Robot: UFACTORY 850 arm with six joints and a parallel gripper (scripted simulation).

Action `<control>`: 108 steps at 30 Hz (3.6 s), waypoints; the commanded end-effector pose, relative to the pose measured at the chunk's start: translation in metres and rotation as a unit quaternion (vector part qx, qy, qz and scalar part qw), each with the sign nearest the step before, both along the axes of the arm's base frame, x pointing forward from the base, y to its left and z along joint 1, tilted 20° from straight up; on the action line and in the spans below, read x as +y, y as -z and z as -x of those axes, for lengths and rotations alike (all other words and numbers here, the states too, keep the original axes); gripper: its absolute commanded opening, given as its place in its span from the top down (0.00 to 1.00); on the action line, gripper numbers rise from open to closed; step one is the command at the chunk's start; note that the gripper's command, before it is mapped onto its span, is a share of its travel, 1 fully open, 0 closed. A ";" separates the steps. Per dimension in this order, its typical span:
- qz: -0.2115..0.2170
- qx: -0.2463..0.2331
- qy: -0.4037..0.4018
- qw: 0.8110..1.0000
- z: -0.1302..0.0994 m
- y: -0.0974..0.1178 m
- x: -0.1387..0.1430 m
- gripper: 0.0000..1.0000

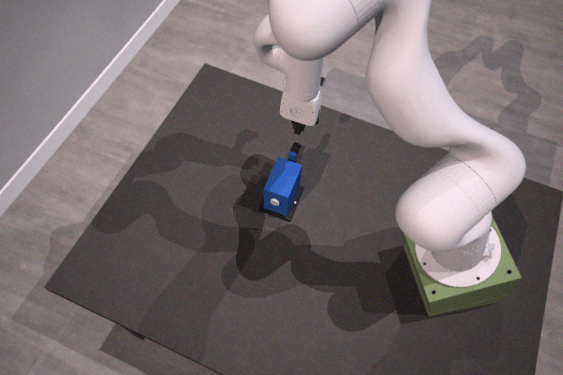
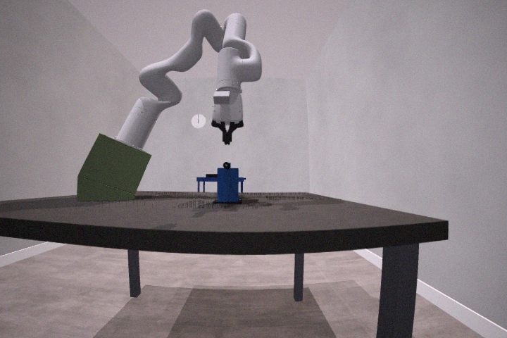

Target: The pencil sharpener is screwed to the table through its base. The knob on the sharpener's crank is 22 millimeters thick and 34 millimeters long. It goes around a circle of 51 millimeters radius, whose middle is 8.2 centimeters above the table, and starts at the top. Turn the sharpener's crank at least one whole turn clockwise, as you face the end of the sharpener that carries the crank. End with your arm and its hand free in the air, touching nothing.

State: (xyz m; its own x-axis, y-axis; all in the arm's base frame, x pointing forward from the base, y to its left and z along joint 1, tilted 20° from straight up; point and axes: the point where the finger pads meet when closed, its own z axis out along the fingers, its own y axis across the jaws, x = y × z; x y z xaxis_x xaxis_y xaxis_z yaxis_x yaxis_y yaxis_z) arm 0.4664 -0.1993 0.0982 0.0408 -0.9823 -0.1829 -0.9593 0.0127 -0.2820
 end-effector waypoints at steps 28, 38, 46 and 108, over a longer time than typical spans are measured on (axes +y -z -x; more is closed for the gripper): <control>0.000 -0.001 0.000 1.000 -0.001 -0.001 -0.001 0.46; 0.000 -0.001 0.000 1.000 -0.001 -0.001 -0.001 0.46; 0.000 -0.001 0.000 1.000 -0.001 -0.001 -0.001 0.46; 0.000 -0.001 0.000 1.000 -0.013 0.047 0.009 0.46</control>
